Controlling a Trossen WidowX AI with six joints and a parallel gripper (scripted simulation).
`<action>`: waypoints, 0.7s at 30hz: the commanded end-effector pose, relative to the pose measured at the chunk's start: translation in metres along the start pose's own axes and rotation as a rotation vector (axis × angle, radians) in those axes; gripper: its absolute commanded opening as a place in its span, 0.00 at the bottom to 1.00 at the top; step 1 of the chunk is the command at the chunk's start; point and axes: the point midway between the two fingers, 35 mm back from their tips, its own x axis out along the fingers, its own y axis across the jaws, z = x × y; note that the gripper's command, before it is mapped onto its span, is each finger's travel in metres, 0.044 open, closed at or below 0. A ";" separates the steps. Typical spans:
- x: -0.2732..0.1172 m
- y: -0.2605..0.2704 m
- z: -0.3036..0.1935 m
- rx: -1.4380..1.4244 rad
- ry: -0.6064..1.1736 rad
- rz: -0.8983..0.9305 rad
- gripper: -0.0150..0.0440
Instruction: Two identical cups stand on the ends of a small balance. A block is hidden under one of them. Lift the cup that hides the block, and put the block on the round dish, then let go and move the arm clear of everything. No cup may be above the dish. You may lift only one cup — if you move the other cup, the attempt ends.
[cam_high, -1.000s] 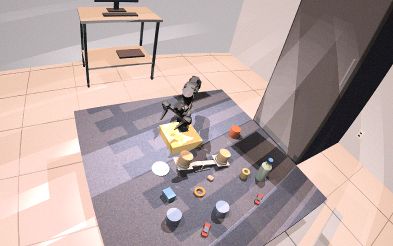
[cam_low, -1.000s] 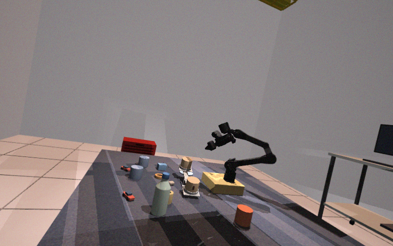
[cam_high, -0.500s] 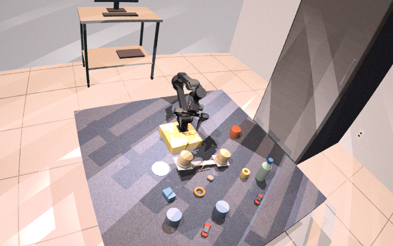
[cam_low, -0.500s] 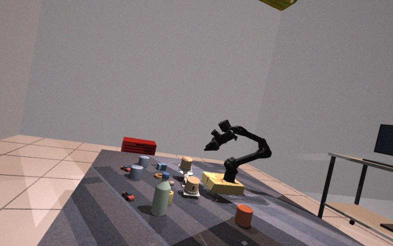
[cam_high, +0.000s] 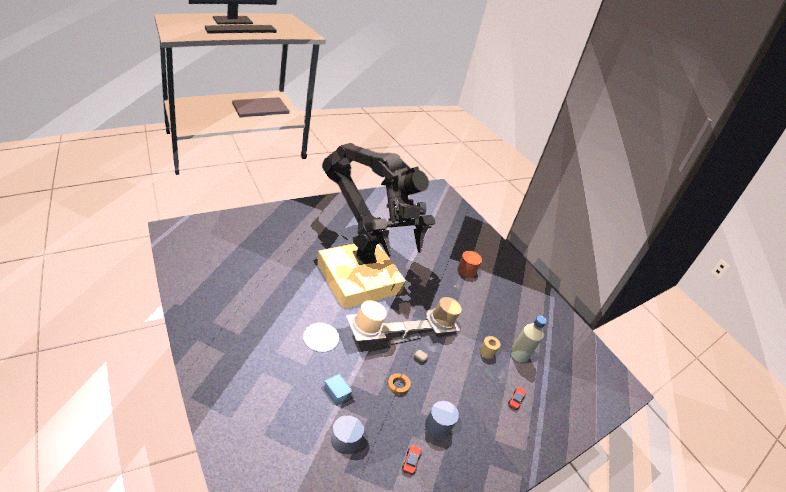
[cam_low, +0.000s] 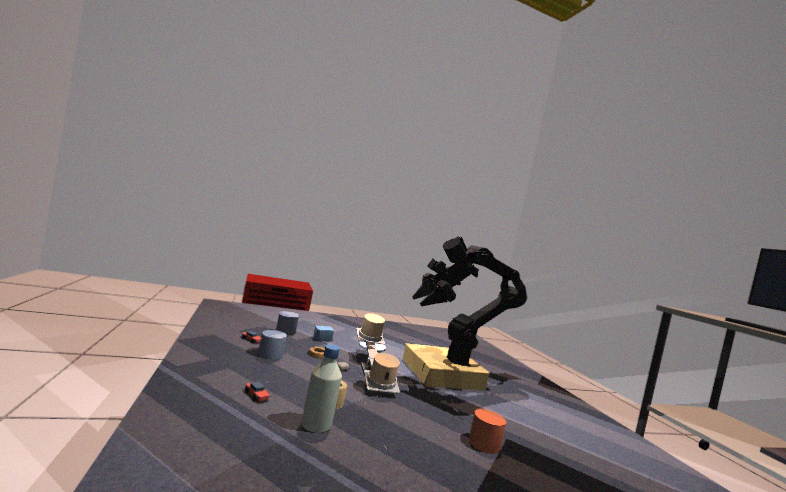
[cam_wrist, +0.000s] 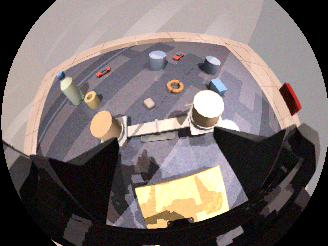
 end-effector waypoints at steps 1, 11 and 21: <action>0.001 0.005 0.002 -0.033 0.019 0.015 1.00; 0.019 0.026 0.017 -0.287 0.146 0.058 1.00; 0.043 0.050 0.029 -0.564 0.271 0.133 1.00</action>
